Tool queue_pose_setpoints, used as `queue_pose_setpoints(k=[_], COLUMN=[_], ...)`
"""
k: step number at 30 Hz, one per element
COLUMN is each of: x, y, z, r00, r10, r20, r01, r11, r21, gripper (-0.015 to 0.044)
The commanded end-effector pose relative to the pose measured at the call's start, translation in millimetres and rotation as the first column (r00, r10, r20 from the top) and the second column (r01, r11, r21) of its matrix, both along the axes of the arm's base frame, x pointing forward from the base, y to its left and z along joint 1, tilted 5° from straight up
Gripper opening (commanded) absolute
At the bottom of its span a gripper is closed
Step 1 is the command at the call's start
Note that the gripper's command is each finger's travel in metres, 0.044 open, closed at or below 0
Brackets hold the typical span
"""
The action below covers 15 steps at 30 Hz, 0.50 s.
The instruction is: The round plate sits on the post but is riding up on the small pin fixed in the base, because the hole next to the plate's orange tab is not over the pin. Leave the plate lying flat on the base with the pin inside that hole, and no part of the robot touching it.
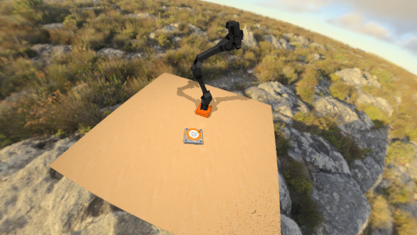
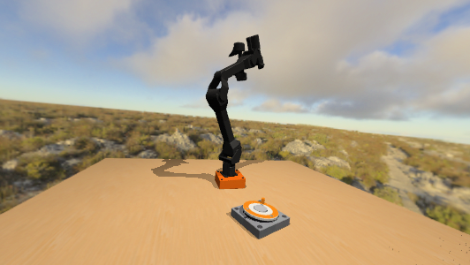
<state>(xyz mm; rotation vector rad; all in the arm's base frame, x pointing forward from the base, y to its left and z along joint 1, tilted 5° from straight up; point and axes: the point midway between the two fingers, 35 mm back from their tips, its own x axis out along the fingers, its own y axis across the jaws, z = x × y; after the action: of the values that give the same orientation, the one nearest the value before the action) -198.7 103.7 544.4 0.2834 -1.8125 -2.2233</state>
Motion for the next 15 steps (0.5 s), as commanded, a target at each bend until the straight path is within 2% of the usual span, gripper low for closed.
queue_pose_setpoints(k=[1,3,6,10,12,15], x=[0.7,6.6,24.3,42.5,67.0,100.9], y=[2.0,21.7,92.8,129.5,162.9,196.4], z=[0.2,-0.3,-19.6,-34.3,-53.5,-76.5], r00=[1.000,0.989,0.913,0.835,0.723,0.583], r10=[-0.016,-0.139,-0.407,-0.550,-0.691,-0.809], r20=[-0.005,-0.040,-0.040,-0.020,0.021,0.073], r01=[0.016,0.141,0.406,0.549,0.690,0.812], r11=[1.000,0.989,0.914,0.835,0.719,0.577], r21=[0.006,0.035,-0.011,-0.040,-0.082,-0.090], gripper=[0.0374,0.0321,0.0242,0.0137,0.0085,0.0006])
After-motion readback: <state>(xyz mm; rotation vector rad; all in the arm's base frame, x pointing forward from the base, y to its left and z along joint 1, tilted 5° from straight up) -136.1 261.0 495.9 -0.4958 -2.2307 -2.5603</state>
